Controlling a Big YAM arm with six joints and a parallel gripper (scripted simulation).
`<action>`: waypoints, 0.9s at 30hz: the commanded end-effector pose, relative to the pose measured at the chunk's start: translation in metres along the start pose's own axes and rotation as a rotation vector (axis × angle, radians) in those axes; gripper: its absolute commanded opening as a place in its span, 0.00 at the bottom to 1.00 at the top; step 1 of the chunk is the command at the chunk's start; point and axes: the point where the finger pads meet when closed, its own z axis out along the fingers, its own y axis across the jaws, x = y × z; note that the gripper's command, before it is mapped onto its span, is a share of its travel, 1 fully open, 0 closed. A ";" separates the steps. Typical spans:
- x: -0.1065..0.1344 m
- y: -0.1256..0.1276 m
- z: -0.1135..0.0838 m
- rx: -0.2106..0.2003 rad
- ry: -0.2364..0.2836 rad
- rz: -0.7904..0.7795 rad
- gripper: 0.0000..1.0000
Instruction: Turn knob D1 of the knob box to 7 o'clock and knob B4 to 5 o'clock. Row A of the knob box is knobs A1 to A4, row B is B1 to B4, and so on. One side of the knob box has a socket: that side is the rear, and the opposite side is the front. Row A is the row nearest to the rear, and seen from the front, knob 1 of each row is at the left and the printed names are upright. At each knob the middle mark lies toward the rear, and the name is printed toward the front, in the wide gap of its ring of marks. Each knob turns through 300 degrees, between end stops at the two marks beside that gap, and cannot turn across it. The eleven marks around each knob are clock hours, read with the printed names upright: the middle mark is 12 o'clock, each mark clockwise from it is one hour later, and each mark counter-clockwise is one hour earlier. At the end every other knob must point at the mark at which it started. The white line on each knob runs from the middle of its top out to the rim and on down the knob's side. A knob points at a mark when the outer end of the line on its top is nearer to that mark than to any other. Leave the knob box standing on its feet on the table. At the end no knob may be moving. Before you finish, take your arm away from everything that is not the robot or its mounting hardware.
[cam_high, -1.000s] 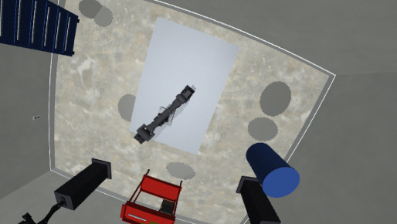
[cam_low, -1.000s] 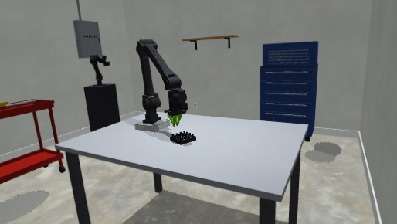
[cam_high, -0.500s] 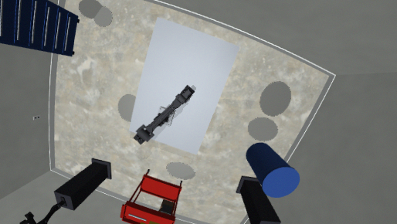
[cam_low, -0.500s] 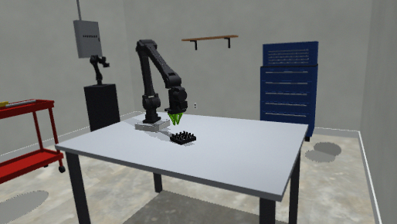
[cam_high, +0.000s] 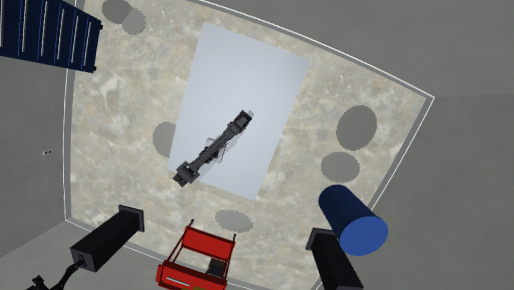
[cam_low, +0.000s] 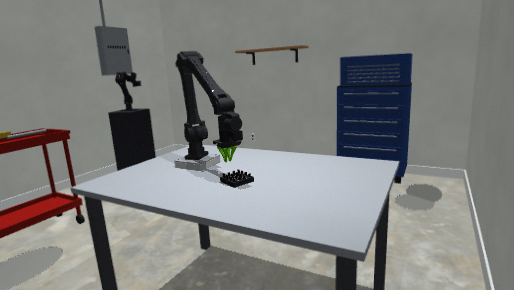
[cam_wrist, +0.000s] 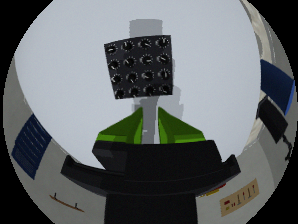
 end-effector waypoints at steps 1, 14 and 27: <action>-0.011 0.000 -0.010 0.003 -0.033 0.014 0.20; -0.009 0.000 -0.006 0.003 -0.028 0.014 0.20; -0.008 0.000 0.006 0.003 -0.018 0.014 0.20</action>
